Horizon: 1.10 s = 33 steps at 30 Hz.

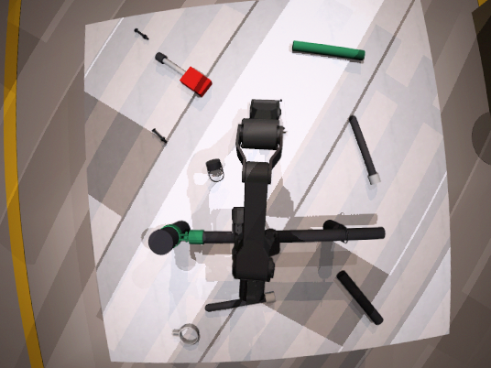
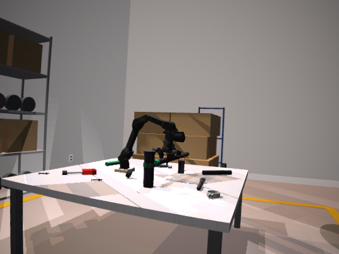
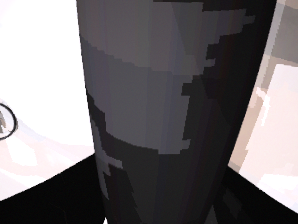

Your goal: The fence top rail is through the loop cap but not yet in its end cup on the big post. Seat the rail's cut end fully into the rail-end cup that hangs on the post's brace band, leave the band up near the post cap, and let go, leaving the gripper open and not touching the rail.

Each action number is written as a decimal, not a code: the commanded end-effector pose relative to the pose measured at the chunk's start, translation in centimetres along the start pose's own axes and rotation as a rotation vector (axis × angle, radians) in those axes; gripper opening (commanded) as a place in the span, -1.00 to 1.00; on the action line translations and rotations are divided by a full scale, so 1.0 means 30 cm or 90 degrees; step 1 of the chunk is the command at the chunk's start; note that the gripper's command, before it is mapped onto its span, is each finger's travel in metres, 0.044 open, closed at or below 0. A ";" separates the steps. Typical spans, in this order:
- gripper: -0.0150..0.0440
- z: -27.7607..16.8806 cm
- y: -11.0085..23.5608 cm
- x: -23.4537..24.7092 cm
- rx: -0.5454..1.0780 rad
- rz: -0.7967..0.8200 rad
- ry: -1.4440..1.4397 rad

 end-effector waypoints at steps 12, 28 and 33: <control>-0.05 0.001 0.001 0.000 0.000 0.000 0.000; 1.00 0.072 0.128 0.020 -0.002 0.001 0.000; 1.00 0.090 0.162 0.028 -0.002 0.001 0.000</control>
Point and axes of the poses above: the point midway between the two fingers, 35 mm back from their tips, its own y axis back along the fingers, its own x axis across the jaws, z = x × y, the point moved 7 cm from there along y, back along the fingers, and after that the axes turned 12 degrees about -y, right-handed, at the moved point
